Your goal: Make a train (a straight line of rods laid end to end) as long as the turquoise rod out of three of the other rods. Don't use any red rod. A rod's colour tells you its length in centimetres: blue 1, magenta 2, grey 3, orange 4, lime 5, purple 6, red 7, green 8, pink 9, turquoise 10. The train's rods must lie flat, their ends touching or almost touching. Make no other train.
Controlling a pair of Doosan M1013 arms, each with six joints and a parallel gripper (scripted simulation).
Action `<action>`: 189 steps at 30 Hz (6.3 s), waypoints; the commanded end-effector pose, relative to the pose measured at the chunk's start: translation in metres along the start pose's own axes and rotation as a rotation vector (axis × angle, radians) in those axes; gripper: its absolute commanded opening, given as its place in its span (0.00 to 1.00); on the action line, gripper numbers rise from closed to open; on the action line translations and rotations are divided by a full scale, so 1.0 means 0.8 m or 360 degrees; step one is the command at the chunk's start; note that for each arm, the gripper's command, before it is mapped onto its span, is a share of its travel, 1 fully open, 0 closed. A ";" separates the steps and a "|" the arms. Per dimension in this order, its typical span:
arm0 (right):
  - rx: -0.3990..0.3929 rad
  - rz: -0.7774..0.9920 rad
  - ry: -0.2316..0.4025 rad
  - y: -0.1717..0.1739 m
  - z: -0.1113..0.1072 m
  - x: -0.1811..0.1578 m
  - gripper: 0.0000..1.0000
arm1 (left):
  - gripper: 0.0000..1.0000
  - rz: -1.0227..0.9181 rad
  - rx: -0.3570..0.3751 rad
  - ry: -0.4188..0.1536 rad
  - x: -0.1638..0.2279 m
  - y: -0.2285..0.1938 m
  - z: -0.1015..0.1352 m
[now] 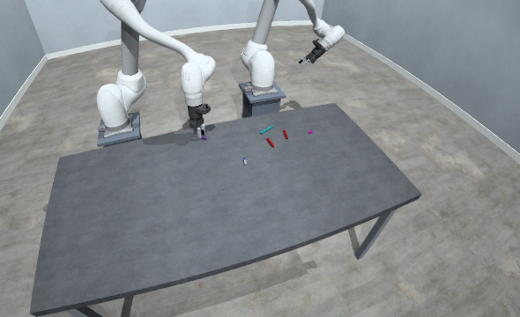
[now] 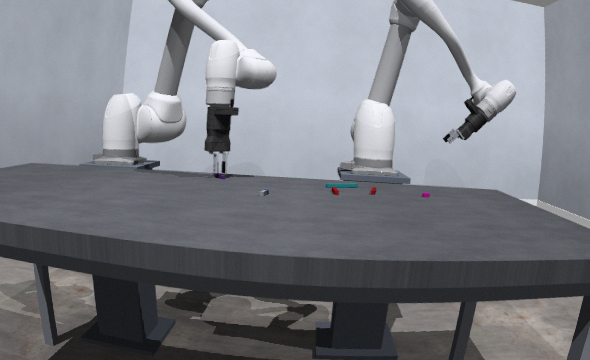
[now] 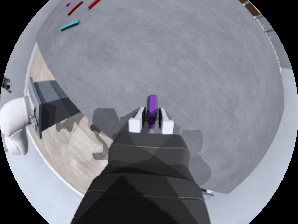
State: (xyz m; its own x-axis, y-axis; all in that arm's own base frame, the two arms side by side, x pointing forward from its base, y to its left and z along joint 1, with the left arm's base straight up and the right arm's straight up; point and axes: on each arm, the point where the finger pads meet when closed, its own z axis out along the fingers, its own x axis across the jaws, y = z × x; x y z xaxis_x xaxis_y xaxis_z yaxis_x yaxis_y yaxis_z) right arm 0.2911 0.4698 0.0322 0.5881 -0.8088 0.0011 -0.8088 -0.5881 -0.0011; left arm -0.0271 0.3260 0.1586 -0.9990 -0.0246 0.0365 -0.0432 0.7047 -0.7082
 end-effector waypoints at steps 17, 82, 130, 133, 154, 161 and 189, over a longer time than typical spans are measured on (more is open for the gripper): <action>-0.0001 0.0006 -0.0005 0.002 0.016 -0.004 0.54 | 1.00 -0.0003 -0.0004 -0.0001 0.003 -0.002 0.002; -0.0002 0.0006 -0.0005 0.002 0.016 -0.004 0.24 | 1.00 -0.0003 -0.0004 -0.0001 0.003 -0.002 0.002; -0.0005 0.0248 -0.0002 -0.081 -0.120 0.002 0.24 | 1.00 -0.0003 -0.0004 -0.0001 0.003 -0.002 0.002; -0.0004 0.0374 0.0000 -0.123 -0.124 0.005 0.24 | 1.00 -0.0003 -0.0004 -0.0001 0.003 -0.002 0.002; -0.0003 0.1166 0.0001 -0.370 -0.119 0.061 0.24 | 1.00 -0.0003 -0.0004 -0.0001 0.003 -0.002 0.002; -0.0003 0.1362 0.0001 -0.425 -0.111 0.083 0.24 | 1.00 -0.0003 -0.0004 -0.0001 0.003 -0.002 0.002; -0.0002 0.1360 0.0001 -0.424 -0.055 0.082 0.24 | 1.00 -0.0003 -0.0004 -0.0001 0.003 -0.002 0.002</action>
State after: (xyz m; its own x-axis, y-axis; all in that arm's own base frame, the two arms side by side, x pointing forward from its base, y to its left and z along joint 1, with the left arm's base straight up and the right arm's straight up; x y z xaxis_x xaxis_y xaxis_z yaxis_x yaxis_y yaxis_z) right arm 0.6012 0.6180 0.0841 -0.2146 -0.9767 0.0014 -0.9767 0.2146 0.0017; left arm -0.0271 0.3260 0.1586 -0.9990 -0.0246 0.0365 -0.0432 0.7047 -0.7082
